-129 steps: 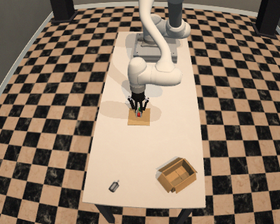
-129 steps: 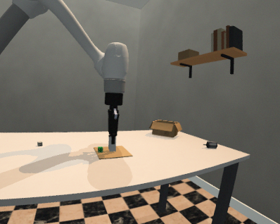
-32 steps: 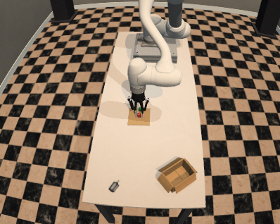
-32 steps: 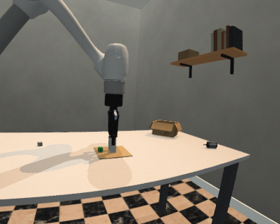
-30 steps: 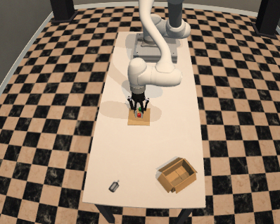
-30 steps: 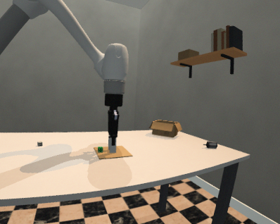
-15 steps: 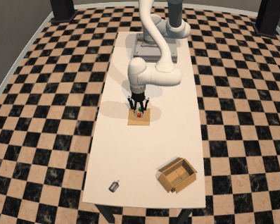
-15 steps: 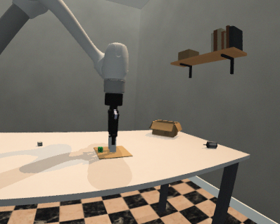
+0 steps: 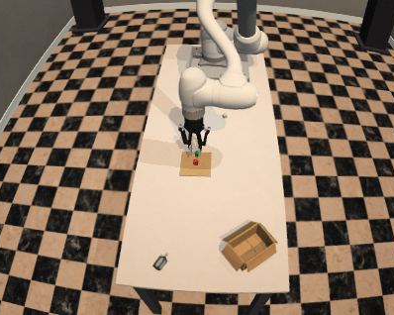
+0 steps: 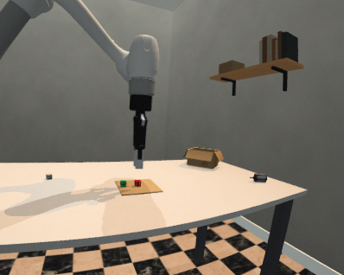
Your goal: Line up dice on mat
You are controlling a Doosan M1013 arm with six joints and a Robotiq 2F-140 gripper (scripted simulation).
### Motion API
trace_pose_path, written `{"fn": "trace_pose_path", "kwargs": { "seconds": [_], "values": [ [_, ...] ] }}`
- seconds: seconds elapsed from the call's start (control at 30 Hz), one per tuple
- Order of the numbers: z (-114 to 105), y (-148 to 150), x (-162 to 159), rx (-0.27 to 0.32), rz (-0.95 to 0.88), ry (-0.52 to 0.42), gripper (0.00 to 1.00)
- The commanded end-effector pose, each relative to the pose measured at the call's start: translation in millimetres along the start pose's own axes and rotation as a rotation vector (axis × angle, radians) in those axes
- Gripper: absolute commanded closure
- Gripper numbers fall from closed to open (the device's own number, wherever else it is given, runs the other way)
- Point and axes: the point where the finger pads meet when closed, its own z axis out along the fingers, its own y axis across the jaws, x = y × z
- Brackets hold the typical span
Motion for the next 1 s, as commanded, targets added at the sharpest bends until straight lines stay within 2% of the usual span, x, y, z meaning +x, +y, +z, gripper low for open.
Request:
{"fn": "trace_pose_path", "kwargs": {
  "seconds": [0.0,0.17,0.33,0.37,0.97],
  "values": [
    [-4,0,0,0.000,0.000,0.001,0.71],
    [-21,0,0,0.000,0.000,0.001,0.71],
    [-24,0,0,0.000,0.000,0.001,0.71],
    [-24,0,0,0.000,0.000,0.001,0.00],
    [-24,0,0,0.000,0.000,0.001,0.00]
  ]
}}
